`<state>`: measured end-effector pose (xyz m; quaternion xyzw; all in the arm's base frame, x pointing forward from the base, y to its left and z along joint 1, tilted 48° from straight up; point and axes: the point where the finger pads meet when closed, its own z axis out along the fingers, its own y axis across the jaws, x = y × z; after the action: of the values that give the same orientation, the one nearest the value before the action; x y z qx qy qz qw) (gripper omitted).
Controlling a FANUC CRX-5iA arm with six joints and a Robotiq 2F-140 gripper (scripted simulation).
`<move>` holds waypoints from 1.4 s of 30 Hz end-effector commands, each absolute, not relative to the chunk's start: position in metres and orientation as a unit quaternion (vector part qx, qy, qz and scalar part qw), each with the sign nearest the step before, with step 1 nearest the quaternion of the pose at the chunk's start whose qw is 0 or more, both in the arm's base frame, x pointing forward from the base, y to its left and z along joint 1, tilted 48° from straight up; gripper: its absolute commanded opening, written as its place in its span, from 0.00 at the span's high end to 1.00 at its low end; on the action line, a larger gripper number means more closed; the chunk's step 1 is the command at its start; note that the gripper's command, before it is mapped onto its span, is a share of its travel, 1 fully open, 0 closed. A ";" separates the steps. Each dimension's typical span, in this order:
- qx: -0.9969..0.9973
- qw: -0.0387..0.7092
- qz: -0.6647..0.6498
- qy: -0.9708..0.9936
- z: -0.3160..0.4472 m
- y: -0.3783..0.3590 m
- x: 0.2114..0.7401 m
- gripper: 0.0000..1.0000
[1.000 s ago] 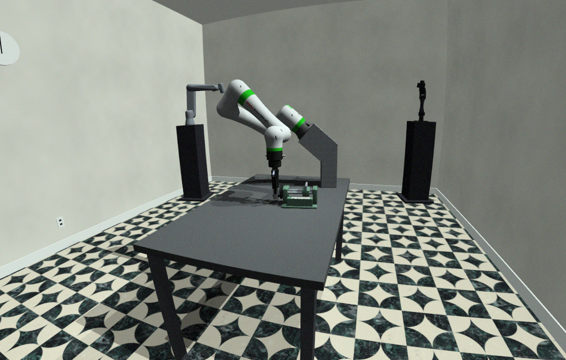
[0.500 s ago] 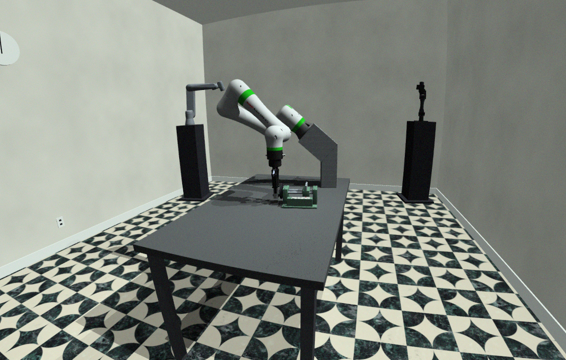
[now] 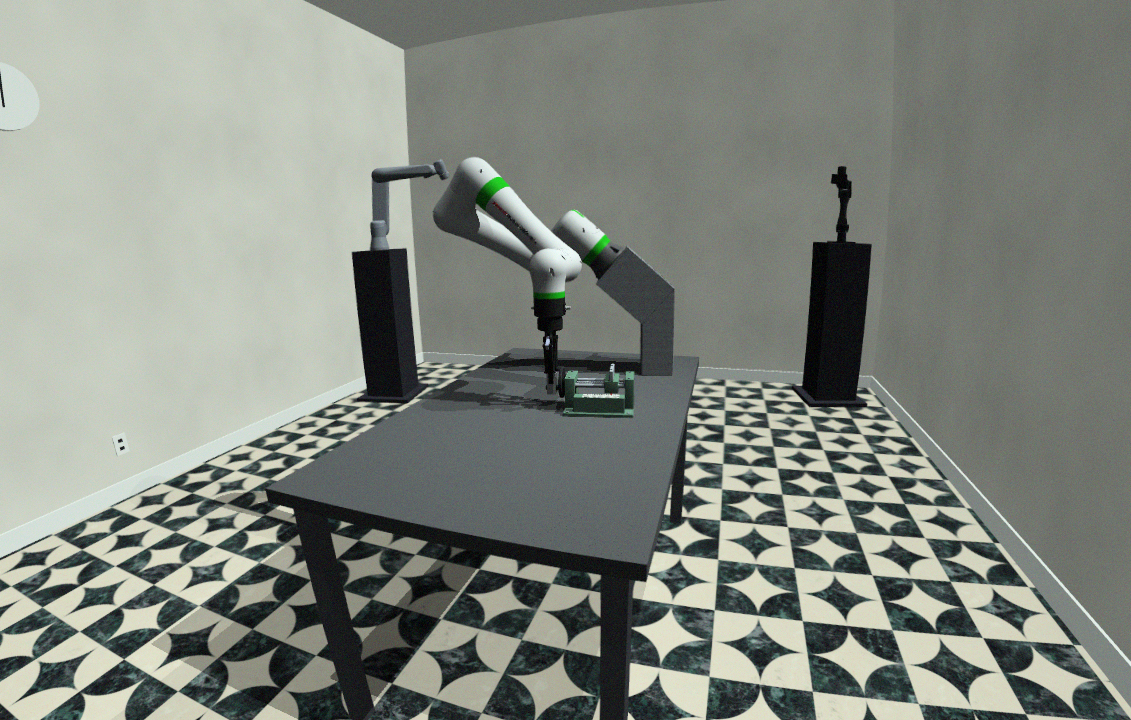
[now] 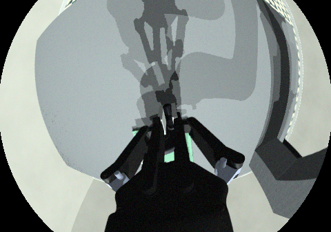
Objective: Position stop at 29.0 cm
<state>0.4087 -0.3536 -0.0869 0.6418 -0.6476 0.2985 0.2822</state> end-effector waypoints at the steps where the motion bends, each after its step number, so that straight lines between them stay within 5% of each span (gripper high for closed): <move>1: 0.642 0.282 0.298 -0.648 -0.085 -0.351 0.406 0.96; 42: 0.642 0.282 0.298 -0.648 -0.060 -0.323 0.402 0.96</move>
<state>0.4009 -0.3248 -0.0616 0.6417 -0.6476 0.2986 0.2822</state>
